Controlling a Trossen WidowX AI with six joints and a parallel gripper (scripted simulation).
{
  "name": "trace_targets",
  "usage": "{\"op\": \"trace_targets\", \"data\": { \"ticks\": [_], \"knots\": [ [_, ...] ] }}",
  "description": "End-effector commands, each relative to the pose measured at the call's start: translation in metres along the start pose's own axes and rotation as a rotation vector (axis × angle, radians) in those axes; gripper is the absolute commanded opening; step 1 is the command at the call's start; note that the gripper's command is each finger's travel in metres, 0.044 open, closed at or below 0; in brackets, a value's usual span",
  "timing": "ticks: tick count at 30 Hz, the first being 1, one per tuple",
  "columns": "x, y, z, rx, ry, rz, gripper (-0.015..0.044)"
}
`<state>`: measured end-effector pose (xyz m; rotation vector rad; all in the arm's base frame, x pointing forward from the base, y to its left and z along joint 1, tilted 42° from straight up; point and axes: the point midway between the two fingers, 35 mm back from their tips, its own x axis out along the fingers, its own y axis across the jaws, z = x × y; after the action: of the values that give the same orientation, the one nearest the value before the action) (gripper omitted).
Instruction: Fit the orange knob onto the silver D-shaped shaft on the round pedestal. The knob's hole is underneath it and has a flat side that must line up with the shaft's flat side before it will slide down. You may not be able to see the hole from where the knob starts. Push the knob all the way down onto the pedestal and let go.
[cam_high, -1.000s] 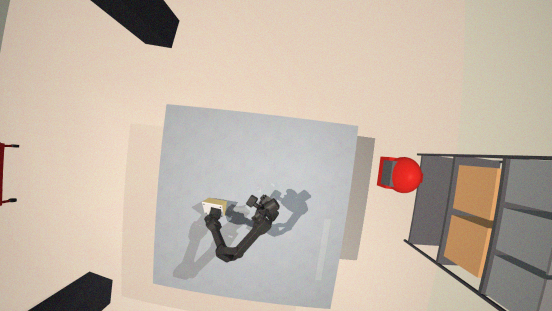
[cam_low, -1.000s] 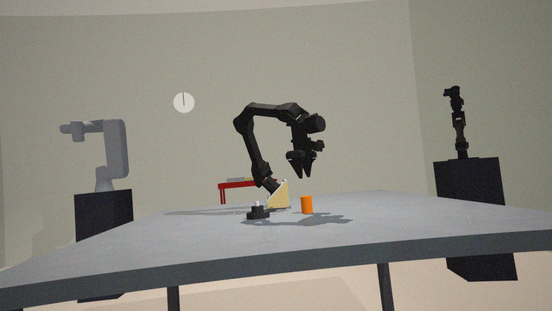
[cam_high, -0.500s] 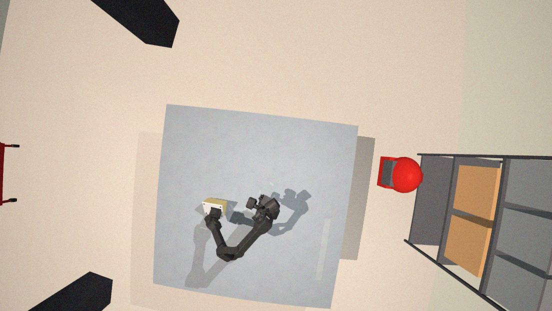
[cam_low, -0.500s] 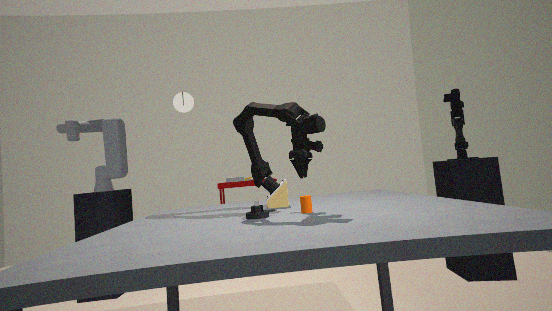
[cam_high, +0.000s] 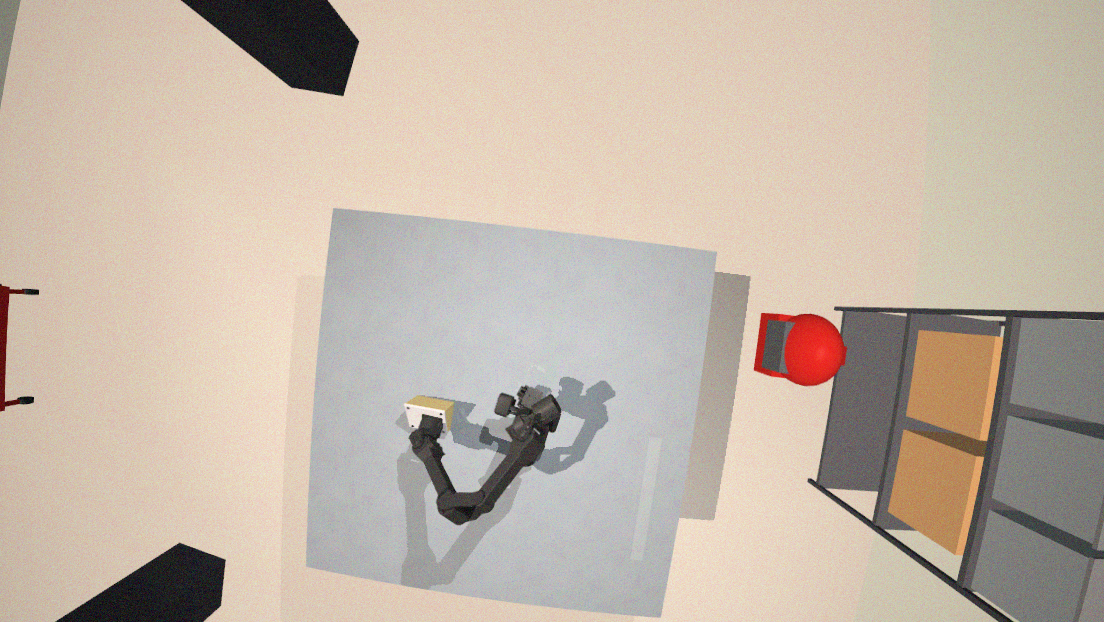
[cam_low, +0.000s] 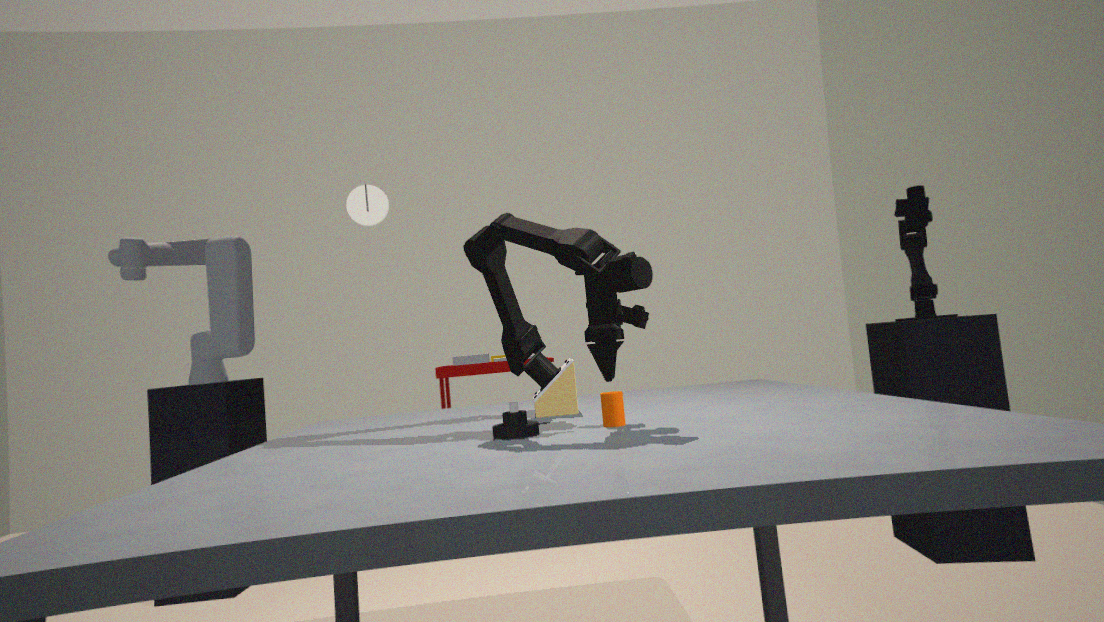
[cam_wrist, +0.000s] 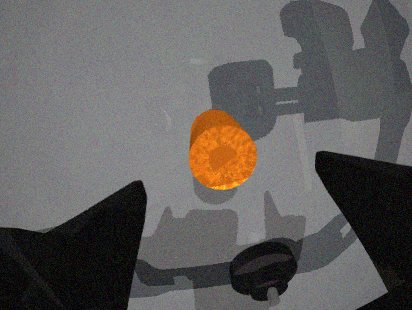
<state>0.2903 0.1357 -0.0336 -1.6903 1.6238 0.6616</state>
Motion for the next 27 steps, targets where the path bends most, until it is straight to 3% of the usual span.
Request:
{"op": "trace_targets", "data": {
  "ticks": [1,27],
  "knots": [
    [0.008,0.003,-0.001,-0.013,0.012,0.007,0.0440],
    [0.048,0.001,0.000,-0.012,0.012,0.006,0.0440]
  ]
}}
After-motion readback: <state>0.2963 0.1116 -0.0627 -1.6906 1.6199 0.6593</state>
